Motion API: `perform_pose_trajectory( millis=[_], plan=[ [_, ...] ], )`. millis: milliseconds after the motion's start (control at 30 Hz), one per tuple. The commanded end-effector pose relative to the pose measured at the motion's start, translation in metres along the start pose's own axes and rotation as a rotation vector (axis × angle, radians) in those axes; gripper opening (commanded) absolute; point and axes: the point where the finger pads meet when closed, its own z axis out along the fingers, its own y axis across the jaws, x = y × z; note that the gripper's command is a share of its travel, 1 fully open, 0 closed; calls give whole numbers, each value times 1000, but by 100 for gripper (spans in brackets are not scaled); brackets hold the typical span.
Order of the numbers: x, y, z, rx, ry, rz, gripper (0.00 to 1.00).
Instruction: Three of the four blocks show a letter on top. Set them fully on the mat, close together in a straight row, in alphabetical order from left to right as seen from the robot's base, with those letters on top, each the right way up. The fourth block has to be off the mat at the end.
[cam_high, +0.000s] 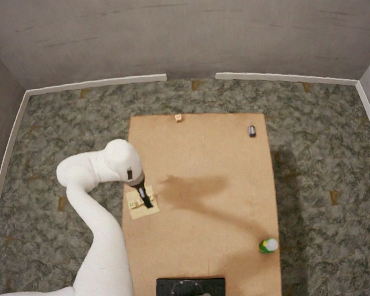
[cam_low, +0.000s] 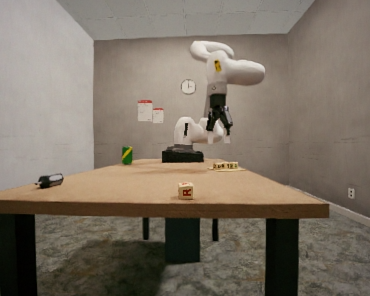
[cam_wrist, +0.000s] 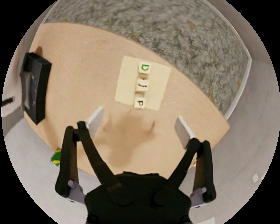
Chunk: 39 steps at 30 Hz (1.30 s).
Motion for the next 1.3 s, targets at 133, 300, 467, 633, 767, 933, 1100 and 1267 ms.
perform_pose_trajectory(
  millis=[133,300,467,633,767,933,1100,1267],
  plan=[
    [-4,1,-30,-3,-7,3,100],
    [-4,1,-51,-2,-7,3,100],
    [-4,1,-62,-2,-7,3,100],
    [-4,1,-67,-2,-7,2,100],
    [-3,-1,-65,1,-6,2,100],
    [-4,0,-65,-1,-7,2,100],
    [-4,0,-65,-1,-7,2,100],
    [-4,0,-65,-1,-7,2,100]
  ],
)
